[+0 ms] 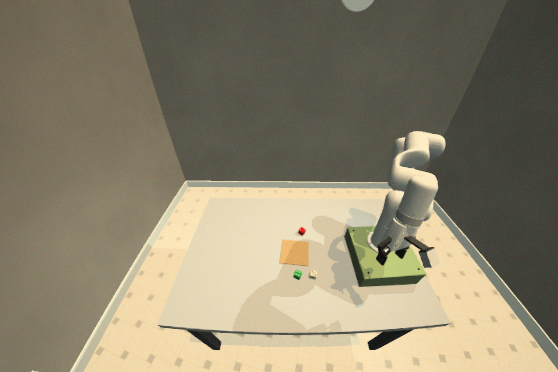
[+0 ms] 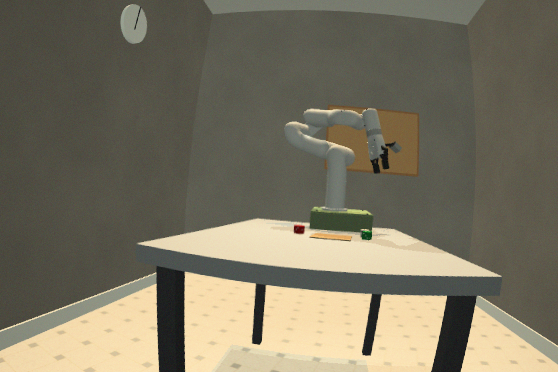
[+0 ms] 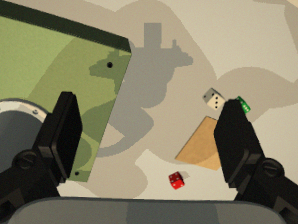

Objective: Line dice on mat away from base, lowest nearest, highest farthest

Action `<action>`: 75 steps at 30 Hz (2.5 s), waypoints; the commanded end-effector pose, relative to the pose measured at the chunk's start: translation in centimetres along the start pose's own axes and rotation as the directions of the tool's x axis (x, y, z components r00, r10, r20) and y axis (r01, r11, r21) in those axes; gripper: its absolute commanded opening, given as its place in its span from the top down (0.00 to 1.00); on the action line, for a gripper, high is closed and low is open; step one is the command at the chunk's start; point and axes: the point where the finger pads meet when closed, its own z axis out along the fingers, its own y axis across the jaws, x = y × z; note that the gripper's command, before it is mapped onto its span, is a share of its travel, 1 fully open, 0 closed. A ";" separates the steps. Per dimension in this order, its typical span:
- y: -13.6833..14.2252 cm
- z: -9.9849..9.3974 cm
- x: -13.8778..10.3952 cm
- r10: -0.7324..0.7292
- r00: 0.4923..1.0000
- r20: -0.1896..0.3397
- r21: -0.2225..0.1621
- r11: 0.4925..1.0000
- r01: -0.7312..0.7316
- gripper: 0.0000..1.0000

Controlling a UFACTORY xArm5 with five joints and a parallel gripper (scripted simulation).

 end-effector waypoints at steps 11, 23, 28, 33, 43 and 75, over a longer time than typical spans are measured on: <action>0.1 -0.1 0.1 0.000 1.000 -0.002 -0.002 1.000 0.000 0.00; 1.7 0.1 -0.8 0.016 1.000 0.019 -0.006 1.000 -0.016 0.00; 7.3 0.9 -5.0 0.073 0.993 0.089 -0.008 0.997 -0.073 0.00; 10.2 1.6 -8.4 0.107 0.986 0.124 -0.003 0.994 -0.108 0.00; 14.7 3.4 -18.2 0.181 0.966 0.186 0.020 0.982 -0.188 0.00; 12.3 7.6 -39.6 0.308 0.922 0.235 0.076 0.940 -0.334 0.00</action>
